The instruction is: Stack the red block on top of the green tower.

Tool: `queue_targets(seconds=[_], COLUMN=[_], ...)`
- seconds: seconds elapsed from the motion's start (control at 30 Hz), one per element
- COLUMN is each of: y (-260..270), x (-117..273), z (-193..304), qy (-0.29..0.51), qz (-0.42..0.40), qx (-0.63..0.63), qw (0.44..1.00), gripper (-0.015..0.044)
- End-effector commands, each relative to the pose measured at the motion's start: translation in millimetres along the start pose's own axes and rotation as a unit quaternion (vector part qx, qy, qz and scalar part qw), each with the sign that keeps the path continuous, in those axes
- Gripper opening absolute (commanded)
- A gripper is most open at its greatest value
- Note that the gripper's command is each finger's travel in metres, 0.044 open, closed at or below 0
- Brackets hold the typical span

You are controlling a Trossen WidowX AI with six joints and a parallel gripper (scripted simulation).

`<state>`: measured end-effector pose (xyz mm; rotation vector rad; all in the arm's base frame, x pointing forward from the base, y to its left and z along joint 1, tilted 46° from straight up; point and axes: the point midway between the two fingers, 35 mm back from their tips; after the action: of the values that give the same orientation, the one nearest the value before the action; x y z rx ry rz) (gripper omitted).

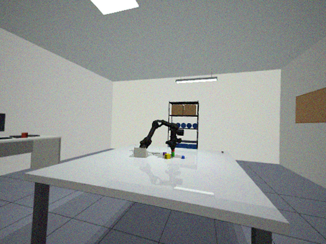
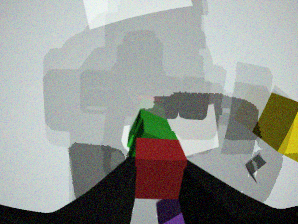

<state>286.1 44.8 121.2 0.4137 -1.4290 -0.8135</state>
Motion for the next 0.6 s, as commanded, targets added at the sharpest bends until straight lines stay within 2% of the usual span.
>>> queue_targets(seconds=[0.0,0.37,0.57], y=[1.6,1.5,0.1], x=[-0.7,1.4,-0.9], z=[0.3,0.2,0.4], qy=[-0.002,-0.002,0.000], qz=[-0.003,-0.003,0.000], qx=[0.000,0.000,0.000], qw=[1.000,1.000,1.000], gripper=[0.0000,0.0000,0.0158])
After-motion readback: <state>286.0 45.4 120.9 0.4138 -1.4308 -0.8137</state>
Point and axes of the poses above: the point midway between the two fingers, 35 mm back from their tips, its own x axis back along the fingers, its own y axis across the jaws, z = x × y, and after that the axes turned 8 degrees about x, right-handed
